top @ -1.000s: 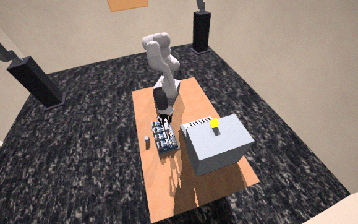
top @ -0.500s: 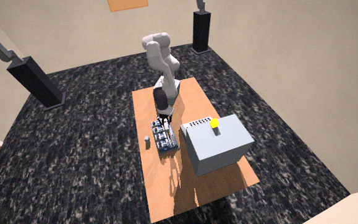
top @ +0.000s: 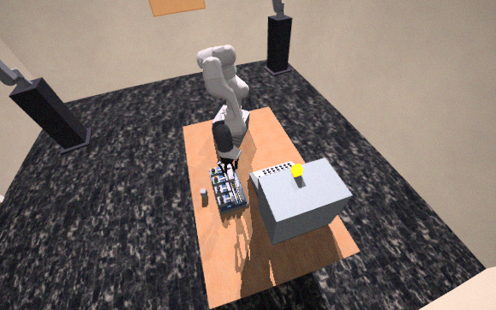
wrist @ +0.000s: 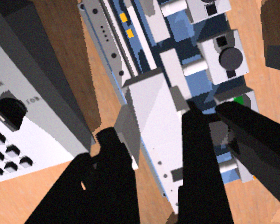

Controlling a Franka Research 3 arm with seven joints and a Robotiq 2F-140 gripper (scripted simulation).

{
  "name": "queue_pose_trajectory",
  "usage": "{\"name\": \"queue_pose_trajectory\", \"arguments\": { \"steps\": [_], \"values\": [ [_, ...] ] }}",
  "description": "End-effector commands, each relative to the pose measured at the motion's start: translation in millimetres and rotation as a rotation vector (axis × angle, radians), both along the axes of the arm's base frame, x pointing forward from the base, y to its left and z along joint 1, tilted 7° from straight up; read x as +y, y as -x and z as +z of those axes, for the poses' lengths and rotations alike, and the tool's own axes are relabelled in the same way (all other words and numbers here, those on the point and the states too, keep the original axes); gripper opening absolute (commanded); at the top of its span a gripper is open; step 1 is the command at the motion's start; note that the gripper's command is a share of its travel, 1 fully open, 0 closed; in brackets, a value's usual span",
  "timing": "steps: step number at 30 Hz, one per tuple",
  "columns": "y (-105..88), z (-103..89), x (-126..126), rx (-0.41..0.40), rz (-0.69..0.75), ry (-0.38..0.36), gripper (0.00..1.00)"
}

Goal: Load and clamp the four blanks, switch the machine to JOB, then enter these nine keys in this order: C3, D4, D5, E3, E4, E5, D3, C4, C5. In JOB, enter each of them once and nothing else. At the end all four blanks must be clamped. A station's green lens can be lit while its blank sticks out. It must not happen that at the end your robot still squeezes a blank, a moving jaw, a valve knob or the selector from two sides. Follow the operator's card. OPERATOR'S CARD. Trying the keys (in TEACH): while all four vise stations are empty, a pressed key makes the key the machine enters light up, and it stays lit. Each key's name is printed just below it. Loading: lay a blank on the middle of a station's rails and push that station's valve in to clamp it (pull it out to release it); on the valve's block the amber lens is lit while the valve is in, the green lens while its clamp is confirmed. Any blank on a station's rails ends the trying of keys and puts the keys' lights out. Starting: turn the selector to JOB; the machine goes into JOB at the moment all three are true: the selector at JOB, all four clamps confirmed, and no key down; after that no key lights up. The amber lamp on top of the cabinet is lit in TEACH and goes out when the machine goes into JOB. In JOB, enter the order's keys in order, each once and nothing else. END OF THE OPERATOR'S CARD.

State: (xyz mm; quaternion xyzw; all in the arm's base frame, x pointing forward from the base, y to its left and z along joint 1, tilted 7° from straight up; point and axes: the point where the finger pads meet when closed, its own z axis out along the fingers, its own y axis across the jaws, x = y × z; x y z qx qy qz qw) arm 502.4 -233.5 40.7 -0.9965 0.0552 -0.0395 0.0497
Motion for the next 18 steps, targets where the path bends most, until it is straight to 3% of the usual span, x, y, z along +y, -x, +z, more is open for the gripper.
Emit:
{"name": "queue_pose_trajectory", "arguments": {
  "steps": [1, 18],
  "values": [
    [-0.8, 1.8, -0.6, -0.002, 0.004, 0.003, 0.0],
    [-1.2, -3.3, -0.1, -0.002, 0.005, 0.004, 0.0]
  ]
}}
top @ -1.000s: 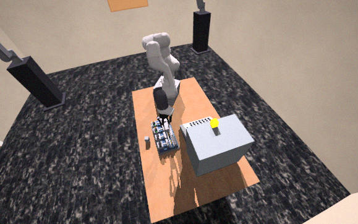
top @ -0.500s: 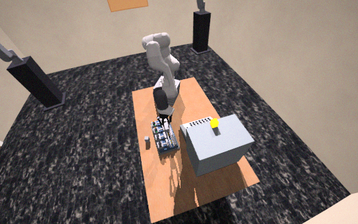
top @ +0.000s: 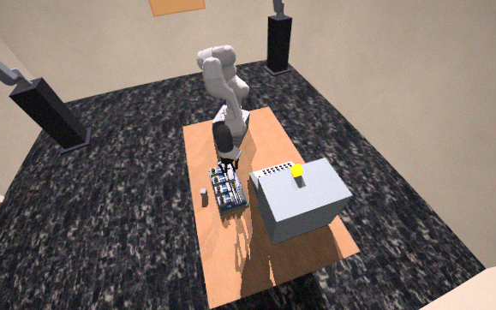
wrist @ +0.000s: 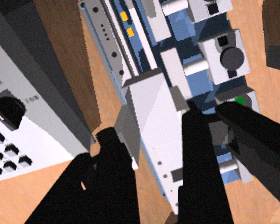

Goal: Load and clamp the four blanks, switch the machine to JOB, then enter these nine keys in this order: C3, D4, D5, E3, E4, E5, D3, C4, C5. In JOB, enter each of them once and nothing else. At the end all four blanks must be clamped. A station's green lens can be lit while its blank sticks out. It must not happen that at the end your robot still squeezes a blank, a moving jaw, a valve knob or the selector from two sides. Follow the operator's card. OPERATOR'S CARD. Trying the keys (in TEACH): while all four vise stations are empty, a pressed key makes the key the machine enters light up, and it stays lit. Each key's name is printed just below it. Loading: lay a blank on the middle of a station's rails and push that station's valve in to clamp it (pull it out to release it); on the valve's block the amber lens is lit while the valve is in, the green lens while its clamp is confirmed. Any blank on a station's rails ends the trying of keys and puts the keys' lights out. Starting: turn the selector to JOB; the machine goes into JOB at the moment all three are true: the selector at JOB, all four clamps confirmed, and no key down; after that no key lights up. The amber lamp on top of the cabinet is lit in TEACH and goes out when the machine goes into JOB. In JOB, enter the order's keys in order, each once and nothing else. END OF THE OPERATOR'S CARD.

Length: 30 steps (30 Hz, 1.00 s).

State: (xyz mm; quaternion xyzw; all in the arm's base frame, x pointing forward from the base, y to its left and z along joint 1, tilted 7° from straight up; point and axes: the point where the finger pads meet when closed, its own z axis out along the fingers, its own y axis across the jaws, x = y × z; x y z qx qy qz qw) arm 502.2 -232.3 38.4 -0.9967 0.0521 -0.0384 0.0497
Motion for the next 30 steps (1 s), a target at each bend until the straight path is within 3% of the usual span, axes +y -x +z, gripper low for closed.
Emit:
{"name": "queue_pose_trajectory", "arguments": {
  "steps": [1, 30],
  "values": [
    [-1.4, -1.7, -1, -0.004, -0.001, 0.003, 0.0],
    [-4.1, -35.1, 2, -0.004, -0.001, 0.003, 0.0]
  ]
}}
